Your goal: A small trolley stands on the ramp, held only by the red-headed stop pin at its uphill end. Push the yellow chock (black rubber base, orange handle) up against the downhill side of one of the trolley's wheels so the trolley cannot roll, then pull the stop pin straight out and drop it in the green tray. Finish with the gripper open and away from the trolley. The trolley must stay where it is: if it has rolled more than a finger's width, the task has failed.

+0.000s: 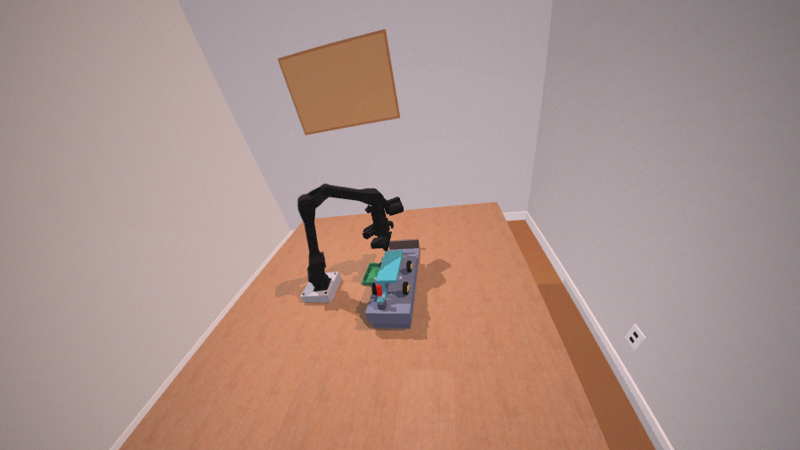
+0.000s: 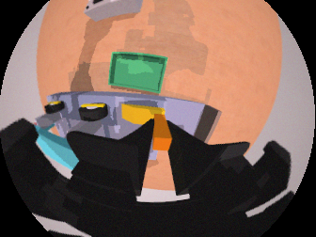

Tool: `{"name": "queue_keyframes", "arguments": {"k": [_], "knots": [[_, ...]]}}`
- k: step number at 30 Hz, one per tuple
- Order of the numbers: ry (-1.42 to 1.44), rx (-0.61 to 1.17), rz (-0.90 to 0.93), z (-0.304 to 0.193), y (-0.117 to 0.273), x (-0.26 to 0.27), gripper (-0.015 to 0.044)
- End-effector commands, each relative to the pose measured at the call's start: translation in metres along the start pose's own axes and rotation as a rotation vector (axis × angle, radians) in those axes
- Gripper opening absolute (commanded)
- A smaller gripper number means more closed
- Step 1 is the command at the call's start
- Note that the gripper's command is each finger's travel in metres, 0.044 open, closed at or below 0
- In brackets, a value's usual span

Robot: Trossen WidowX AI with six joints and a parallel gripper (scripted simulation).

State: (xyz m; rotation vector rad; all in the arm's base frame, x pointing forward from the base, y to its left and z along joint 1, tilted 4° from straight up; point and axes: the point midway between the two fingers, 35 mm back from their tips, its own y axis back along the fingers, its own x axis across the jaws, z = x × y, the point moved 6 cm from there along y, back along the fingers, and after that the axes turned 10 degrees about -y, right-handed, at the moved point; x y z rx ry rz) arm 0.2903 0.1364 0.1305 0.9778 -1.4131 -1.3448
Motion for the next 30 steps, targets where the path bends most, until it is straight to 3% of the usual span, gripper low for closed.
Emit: {"name": "queue_keyframes", "arguments": {"k": [1,30], "knots": [[0.004,0.0,0.005,0.0,-0.008,0.002,0.0],[0.004,0.0,0.007,-0.004,-0.006,0.024,0.0]]}}
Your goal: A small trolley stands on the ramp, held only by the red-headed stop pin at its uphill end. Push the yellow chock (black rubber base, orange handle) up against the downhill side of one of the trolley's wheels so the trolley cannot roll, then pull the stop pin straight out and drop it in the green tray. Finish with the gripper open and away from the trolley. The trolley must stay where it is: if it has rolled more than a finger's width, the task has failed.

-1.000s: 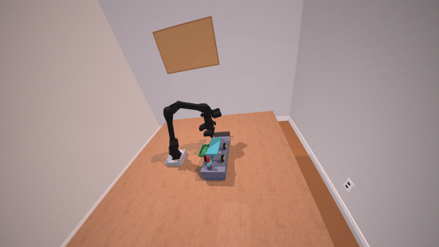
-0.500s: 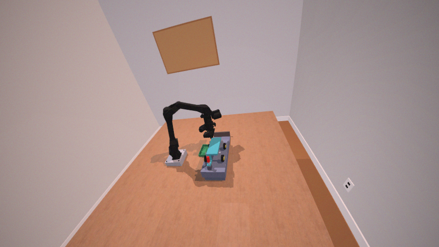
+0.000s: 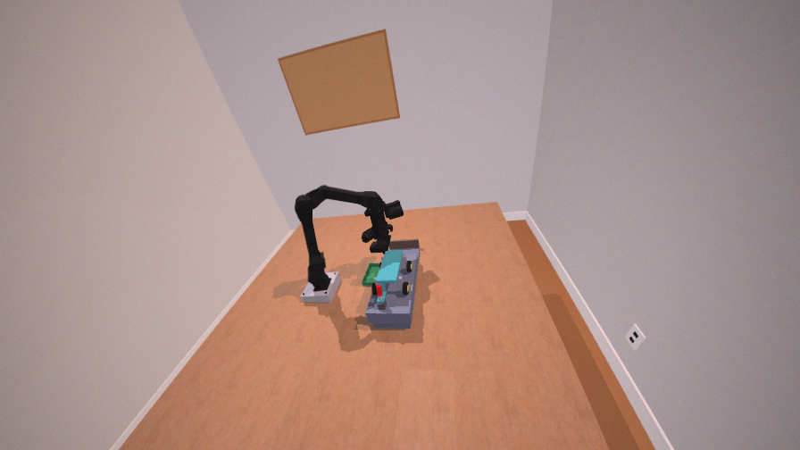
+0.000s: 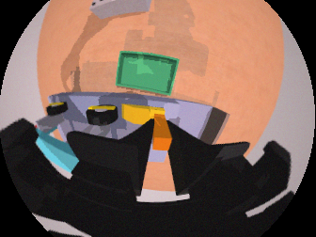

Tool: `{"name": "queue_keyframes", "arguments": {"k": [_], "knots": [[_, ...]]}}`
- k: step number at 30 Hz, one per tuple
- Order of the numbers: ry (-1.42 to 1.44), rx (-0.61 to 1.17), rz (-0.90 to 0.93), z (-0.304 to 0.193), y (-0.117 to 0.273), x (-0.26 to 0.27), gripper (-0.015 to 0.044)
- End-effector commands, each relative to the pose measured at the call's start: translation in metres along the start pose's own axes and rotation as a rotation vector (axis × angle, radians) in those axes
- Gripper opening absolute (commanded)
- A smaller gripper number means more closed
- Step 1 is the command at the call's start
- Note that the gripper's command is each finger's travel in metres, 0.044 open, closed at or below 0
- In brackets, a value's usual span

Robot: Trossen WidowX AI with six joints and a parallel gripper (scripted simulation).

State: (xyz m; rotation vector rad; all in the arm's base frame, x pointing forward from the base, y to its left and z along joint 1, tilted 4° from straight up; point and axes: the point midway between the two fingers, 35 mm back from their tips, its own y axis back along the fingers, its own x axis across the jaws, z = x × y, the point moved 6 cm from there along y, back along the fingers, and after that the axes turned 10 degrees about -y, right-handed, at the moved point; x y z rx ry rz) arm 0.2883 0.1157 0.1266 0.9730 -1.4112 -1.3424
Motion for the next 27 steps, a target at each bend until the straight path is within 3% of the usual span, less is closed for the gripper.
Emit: {"name": "queue_keyframes", "arguments": {"k": [1,22,27], "knots": [[0.003,0.003,0.002,-0.0006,0.0002,0.0049,0.0],[0.001,0.001,-0.001,-0.0021,0.0002,0.0102,0.0],[0.001,0.001,-0.001,-0.0021,0.0002,0.0102,0.0131]]}}
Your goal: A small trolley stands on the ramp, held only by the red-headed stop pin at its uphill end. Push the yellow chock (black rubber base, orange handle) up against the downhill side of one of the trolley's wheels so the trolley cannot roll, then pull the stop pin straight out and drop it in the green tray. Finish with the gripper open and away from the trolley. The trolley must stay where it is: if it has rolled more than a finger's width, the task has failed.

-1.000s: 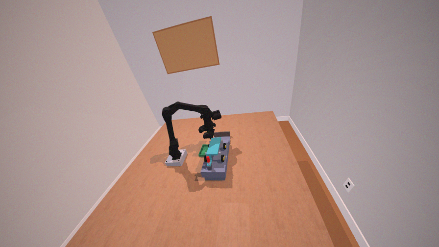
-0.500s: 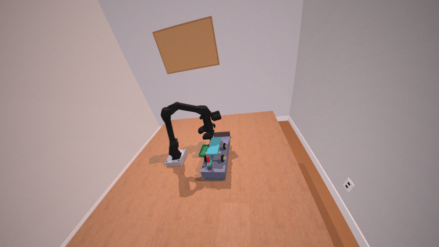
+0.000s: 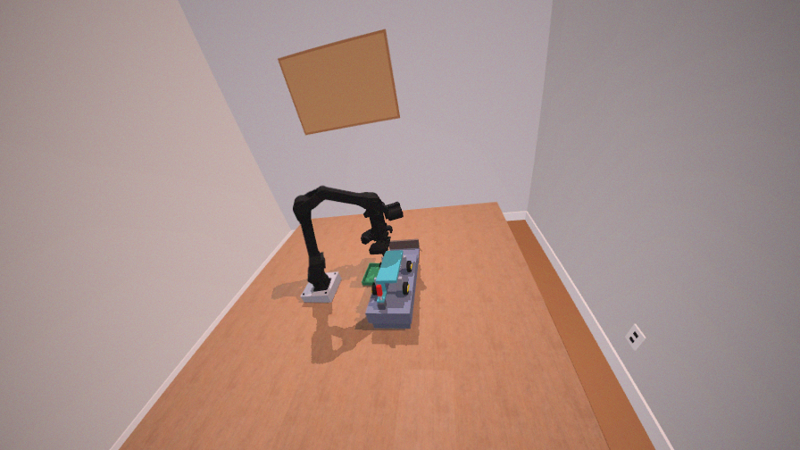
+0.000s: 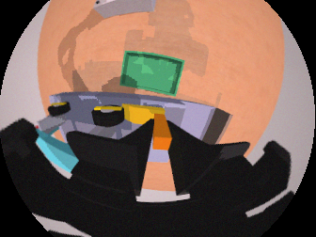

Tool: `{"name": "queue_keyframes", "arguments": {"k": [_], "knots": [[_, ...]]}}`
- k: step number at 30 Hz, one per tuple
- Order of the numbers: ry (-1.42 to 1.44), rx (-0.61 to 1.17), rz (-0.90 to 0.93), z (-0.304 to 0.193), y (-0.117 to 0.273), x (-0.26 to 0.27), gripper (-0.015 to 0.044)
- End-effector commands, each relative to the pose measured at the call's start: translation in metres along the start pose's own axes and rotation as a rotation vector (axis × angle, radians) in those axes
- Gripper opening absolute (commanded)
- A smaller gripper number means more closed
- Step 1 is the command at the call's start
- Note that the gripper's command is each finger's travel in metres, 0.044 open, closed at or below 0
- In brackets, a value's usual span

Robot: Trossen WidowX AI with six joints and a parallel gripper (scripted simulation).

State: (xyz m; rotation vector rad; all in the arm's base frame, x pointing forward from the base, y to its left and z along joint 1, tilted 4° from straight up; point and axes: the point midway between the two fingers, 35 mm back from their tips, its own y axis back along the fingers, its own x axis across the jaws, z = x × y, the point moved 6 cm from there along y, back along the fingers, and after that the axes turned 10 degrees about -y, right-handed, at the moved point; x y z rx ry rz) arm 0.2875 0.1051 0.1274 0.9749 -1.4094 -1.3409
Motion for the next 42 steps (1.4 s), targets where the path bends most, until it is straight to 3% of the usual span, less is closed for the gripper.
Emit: {"name": "queue_keyframes", "arguments": {"k": [1,3,28,32,36,42], "knots": [[-0.002,0.001,-0.001,0.0,0.0,0.0,0.0158],[-0.002,0.001,-0.001,0.0,0.0,0.0,0.019],[0.0,0.003,0.003,0.0,0.06,0.0,0.019],[0.005,-0.003,0.004,0.002,0.052,0.0,0.0295],[-0.023,0.038,-0.059,-0.005,0.06,0.001,0.019],[-0.203,0.085,-0.088,-0.023,0.07,0.021,0.019]]}}
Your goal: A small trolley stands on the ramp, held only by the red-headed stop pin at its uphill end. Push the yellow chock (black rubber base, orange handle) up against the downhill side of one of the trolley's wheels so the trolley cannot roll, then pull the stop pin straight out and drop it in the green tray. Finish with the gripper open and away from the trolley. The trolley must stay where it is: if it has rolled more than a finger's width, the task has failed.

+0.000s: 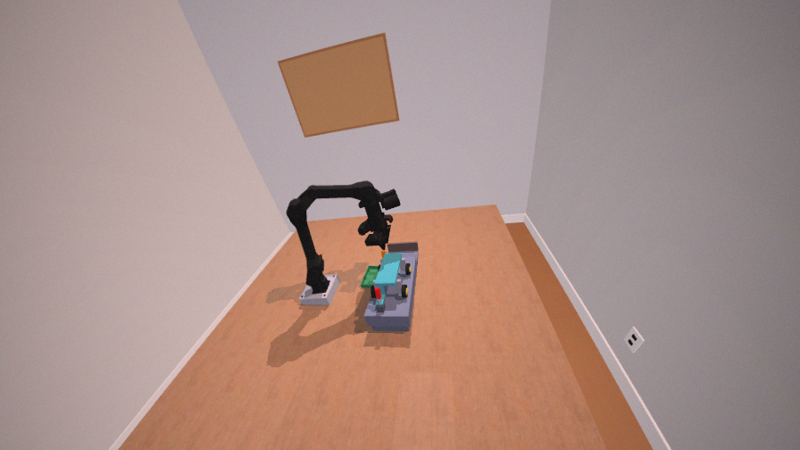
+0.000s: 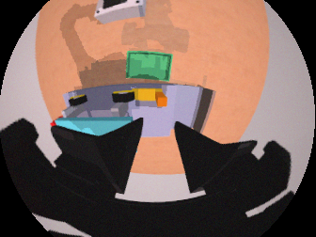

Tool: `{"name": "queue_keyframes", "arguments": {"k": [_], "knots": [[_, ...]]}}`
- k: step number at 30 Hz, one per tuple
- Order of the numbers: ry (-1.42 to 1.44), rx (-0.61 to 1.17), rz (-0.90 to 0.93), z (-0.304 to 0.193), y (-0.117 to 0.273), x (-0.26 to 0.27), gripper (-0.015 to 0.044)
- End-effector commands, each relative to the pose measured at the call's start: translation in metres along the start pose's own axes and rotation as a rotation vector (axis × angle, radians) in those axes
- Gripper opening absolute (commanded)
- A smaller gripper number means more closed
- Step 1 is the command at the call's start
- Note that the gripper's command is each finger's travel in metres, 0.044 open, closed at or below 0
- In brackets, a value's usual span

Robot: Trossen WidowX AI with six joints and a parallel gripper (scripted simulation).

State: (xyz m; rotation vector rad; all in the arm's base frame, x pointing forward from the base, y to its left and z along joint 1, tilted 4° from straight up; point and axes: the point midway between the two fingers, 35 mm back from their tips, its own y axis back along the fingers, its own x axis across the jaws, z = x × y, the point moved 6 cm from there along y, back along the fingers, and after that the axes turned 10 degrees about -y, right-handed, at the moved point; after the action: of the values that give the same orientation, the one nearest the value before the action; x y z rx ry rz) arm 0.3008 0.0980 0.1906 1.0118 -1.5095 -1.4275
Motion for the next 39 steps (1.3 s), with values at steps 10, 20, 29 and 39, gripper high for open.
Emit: {"name": "queue_keyframes", "arguments": {"k": [10,20,29,39], "knots": [[-0.697,0.096,0.074,-0.056,0.017,0.083,0.019],[-1.303,0.178,0.183,-0.079,0.026,0.169,0.019],[-1.451,0.203,0.211,-0.081,0.029,0.191,0.019],[-1.451,0.203,0.211,-0.081,0.021,0.192,0.019]]}}
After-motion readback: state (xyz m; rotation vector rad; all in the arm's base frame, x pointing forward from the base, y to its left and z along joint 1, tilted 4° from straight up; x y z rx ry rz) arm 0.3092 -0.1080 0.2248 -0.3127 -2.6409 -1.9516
